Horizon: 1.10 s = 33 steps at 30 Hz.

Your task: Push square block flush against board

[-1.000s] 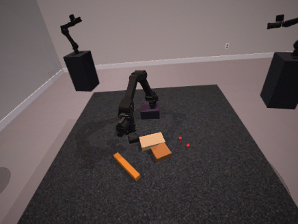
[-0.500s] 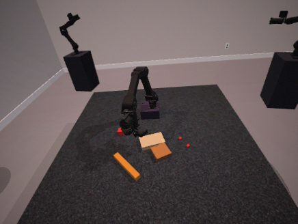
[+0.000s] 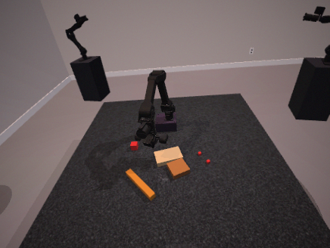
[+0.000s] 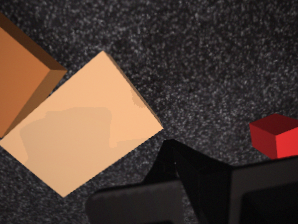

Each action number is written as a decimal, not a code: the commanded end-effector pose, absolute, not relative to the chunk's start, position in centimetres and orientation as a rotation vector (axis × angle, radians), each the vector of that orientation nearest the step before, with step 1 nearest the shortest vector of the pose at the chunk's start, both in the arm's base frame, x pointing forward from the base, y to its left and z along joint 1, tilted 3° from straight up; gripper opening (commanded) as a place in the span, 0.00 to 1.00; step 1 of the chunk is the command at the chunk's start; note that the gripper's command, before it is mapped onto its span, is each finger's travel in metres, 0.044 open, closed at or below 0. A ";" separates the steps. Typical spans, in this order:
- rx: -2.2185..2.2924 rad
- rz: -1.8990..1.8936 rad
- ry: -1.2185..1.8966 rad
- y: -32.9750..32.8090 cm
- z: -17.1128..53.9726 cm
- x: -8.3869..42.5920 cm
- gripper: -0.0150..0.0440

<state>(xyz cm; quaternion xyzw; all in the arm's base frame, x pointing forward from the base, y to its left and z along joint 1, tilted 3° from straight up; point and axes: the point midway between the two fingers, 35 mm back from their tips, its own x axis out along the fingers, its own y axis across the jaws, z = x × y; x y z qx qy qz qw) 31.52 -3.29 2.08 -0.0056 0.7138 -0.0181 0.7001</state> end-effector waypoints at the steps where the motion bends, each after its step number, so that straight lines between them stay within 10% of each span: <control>1: -0.139 0.090 1.591 -3.1 2.0 30.3 0.25; 33: -0.394 0.352 1.569 -2.7 -3.8 28.2 0.25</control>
